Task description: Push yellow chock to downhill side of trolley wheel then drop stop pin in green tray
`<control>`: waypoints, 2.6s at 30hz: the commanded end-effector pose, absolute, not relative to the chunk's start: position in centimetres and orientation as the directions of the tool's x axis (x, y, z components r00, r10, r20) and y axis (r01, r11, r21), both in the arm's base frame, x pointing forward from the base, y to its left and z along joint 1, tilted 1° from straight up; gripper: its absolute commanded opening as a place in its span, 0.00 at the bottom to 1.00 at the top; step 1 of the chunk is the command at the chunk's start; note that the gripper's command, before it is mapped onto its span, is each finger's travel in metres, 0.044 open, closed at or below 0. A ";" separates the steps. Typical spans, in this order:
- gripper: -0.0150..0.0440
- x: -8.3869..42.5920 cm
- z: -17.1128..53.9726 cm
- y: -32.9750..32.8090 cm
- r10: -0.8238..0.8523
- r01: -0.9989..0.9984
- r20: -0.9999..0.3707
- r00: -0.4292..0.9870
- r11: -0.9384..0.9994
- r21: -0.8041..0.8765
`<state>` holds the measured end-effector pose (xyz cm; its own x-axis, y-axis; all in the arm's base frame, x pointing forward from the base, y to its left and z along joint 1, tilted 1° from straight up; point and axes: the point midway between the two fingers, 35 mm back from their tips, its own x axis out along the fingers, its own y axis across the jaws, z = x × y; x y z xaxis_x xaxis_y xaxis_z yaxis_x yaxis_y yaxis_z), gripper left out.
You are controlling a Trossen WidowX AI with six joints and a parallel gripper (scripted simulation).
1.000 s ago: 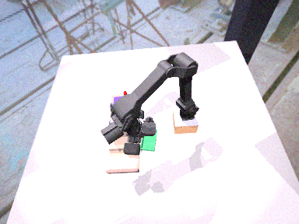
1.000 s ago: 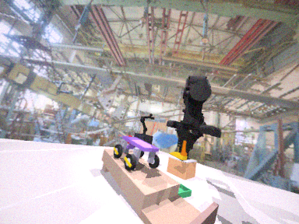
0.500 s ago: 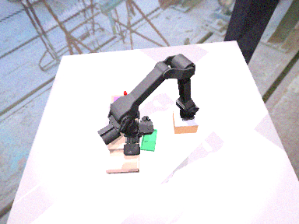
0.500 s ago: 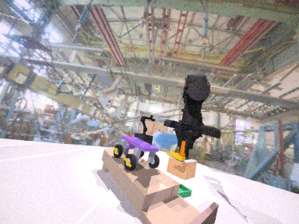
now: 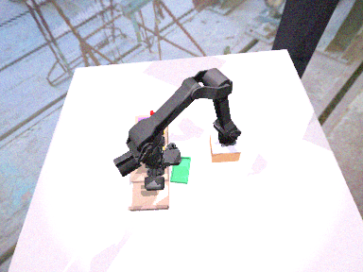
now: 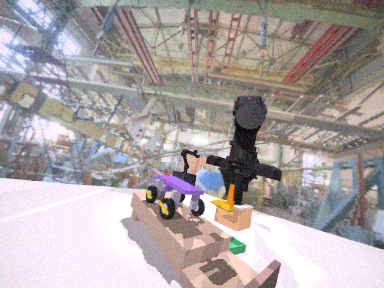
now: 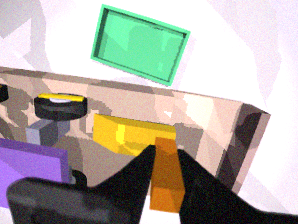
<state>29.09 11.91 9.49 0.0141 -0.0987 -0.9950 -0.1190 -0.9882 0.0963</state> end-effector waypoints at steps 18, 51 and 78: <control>0.25 29.4 5.5 11.5 -0.110 -0.112 -0.994 0.000 -0.988 0.109; 0.25 29.3 4.0 9.9 -0.112 -0.112 -0.994 0.000 -0.987 0.111; 0.25 29.4 4.2 7.8 -0.114 -0.112 -0.994 0.000 -0.987 0.113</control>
<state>29.56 8.22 4.11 -0.0023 -0.1099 -0.9939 -0.1169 -0.9871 0.1094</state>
